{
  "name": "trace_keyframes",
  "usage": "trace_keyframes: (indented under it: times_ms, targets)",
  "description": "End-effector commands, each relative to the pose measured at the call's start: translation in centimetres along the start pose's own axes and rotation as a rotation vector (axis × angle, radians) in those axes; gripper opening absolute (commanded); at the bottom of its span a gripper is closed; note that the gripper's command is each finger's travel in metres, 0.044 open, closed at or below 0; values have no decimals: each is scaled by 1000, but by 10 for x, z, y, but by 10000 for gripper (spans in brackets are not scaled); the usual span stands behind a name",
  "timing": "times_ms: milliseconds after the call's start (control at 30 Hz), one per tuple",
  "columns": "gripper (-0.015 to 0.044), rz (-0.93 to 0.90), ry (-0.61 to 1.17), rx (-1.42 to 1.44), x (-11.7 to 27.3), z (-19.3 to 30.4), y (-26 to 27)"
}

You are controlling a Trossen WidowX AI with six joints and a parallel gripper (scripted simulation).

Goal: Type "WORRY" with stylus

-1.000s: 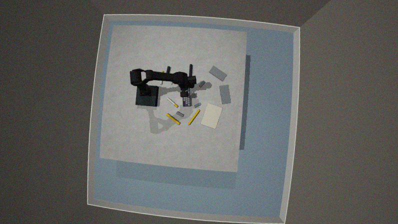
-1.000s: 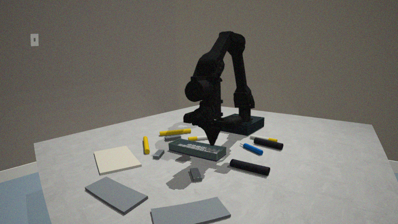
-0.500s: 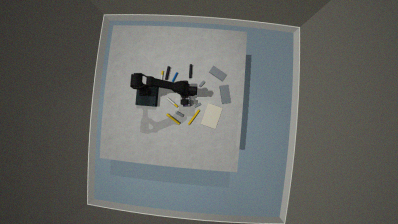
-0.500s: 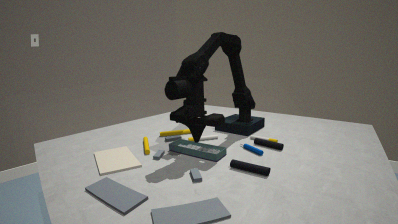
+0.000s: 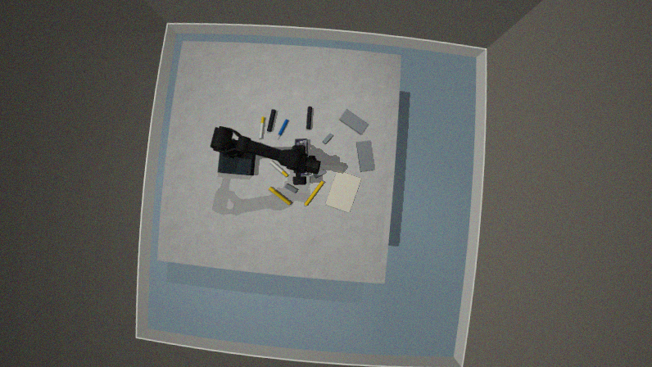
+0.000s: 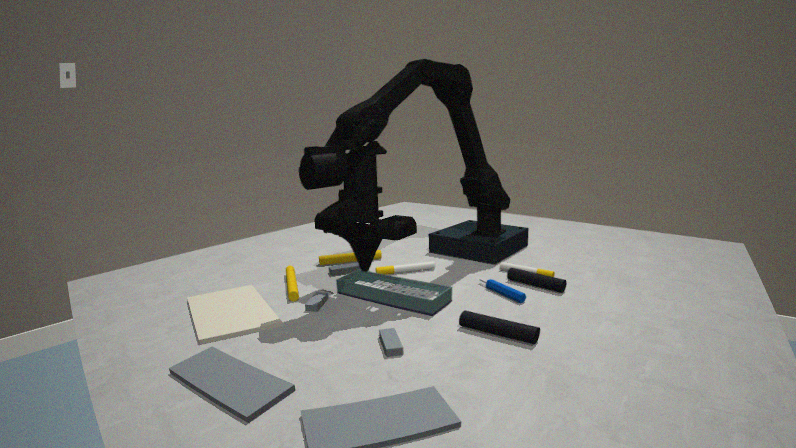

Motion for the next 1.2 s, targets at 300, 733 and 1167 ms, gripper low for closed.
trace_keyframes:
  times_ms: [300, 733, 1167]
  targets:
    - [0, -1, 1, 16, 1, 10, 1]
    - [0, -2, 3, 16, 0, 32, 14]
    - [0, -8, 3, 15, 1, 45, 88]
Point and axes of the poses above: the point midway between the two fingers, 35 mm back from their tips, its own x axis back along the fingers, its own y axis across the jaws, z = x × y, the point moved 2 cm from there along x, back along the fingers, and after that the axes turned 9 degrees about -x, right-handed, at the moved point
